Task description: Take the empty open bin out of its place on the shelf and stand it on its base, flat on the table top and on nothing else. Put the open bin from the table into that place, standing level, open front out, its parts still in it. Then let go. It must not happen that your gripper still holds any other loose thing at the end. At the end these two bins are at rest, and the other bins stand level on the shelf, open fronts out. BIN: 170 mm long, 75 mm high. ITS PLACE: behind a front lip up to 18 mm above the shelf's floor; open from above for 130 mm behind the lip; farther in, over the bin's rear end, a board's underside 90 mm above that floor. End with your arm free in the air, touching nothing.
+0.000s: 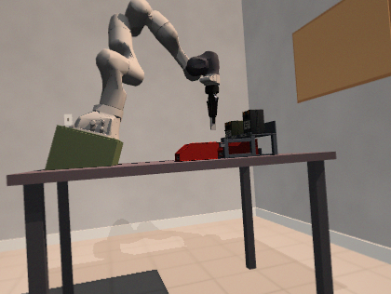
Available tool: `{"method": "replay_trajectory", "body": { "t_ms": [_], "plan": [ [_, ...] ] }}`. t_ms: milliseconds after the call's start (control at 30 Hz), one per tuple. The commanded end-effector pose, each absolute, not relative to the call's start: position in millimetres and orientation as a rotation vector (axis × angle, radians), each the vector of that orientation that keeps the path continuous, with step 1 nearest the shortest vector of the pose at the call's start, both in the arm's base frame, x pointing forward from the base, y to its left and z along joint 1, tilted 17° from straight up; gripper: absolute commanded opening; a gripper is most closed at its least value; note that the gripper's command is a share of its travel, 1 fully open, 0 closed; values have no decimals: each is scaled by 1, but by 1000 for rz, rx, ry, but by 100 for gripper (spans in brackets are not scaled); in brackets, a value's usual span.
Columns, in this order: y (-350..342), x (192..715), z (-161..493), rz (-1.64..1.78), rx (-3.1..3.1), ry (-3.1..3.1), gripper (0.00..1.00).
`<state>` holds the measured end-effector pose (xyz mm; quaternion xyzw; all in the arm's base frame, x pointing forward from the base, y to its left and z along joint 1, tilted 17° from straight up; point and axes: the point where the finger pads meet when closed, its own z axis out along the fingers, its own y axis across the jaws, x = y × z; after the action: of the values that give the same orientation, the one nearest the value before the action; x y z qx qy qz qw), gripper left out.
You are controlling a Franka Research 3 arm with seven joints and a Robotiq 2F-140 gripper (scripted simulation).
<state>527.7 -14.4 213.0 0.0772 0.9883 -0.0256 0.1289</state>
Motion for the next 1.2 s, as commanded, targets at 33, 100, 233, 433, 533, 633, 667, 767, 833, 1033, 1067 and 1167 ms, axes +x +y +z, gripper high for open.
{"method": "replay_trajectory", "body": {
  "t_ms": [33,100,233,433,533,633,667,767,833,1033,1067,1167],
  "plan": [
    [-14,527,214,-76,216,2875,0],
    [-14,527,214,-76,216,2875,0],
    [-6,520,208,-56,361,2863,0],
    [22,488,185,3,810,2774,0],
    [39,458,165,22,934,2737,0],
    [45,438,152,40,1045,2704,0],
    [45,434,149,46,1083,2691,0],
    [45,429,147,70,1203,2639,0],
    [45,429,147,88,1286,2595,0],
    [45,429,147,144,1509,2453,0],
    [45,429,147,152,1546,2426,0],
    [45,429,147,175,1652,2345,0]
  ]
}}
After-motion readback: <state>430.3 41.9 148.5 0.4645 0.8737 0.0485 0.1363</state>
